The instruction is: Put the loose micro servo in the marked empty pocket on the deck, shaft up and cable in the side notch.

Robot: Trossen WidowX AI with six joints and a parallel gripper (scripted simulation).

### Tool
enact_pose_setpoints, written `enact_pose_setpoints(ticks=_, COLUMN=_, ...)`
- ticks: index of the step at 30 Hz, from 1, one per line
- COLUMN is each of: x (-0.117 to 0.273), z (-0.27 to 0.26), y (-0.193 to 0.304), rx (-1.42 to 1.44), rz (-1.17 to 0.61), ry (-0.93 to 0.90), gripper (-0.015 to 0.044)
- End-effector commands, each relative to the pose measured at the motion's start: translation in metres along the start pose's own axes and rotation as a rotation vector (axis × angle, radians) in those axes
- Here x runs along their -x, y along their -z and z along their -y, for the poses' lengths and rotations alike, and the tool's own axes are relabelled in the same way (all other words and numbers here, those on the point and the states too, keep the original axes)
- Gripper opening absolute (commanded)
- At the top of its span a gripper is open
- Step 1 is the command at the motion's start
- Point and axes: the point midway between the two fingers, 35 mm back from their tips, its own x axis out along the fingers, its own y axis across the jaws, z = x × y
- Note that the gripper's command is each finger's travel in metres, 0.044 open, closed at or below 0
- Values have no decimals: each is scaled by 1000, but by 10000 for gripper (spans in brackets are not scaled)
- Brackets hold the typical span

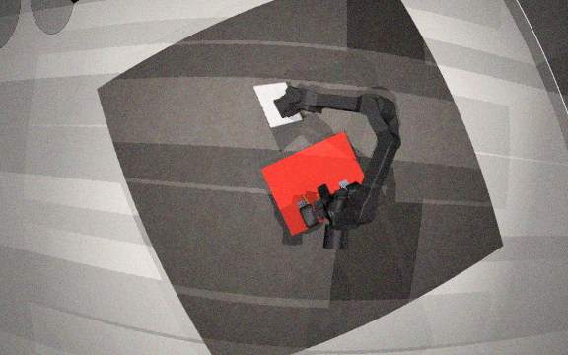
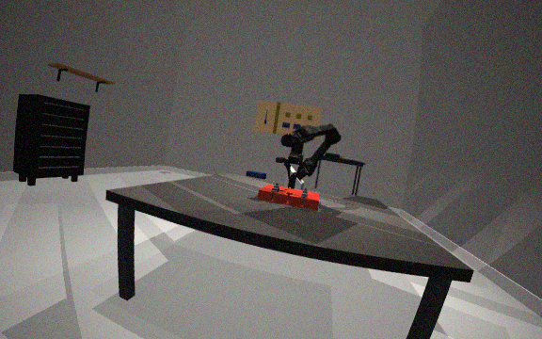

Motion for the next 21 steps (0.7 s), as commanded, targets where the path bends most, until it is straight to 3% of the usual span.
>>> enact_pose_setpoints(ticks=1, x=3, z=0, y=-18, rx=0, rz=11, ry=0, gripper=0)
enact_pose_setpoints(ticks=21, x=-17, z=-1, y=-21, rx=0, rz=11, ry=-1, gripper=0)
